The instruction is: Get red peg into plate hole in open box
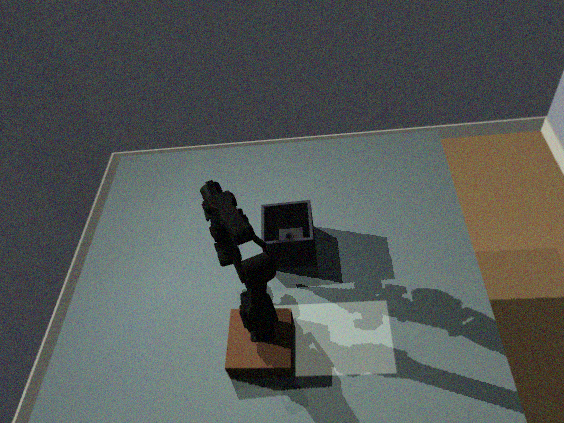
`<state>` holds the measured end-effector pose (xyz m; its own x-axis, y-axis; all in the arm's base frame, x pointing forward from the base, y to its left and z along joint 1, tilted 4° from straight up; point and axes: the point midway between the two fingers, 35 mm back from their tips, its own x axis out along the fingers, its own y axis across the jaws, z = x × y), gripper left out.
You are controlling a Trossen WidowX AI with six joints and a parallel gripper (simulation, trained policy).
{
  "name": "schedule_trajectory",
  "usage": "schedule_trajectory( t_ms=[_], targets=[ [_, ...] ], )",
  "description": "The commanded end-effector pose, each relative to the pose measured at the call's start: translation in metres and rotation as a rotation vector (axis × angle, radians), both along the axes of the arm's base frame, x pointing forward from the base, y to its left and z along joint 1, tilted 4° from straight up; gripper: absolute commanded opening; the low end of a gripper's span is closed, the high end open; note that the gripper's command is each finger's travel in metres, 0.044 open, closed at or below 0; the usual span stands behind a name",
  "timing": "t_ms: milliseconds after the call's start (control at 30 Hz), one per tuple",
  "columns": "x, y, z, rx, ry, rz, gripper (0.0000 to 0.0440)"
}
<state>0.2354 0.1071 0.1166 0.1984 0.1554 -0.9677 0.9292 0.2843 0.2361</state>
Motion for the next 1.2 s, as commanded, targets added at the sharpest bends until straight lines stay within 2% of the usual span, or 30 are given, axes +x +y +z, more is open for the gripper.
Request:
schedule_trajectory(
  t_ms=[0,433,1167],
  targets=[
    [0.005,-0.010,0.018,-0.010,-0.039,-0.002,0.0000],
    [0.020,-0.056,0.049,-0.085,-0.086,-0.049,0.0000],
    [0.031,-0.120,0.046,-0.162,-0.022,-0.122,0.0000]
  ],
)
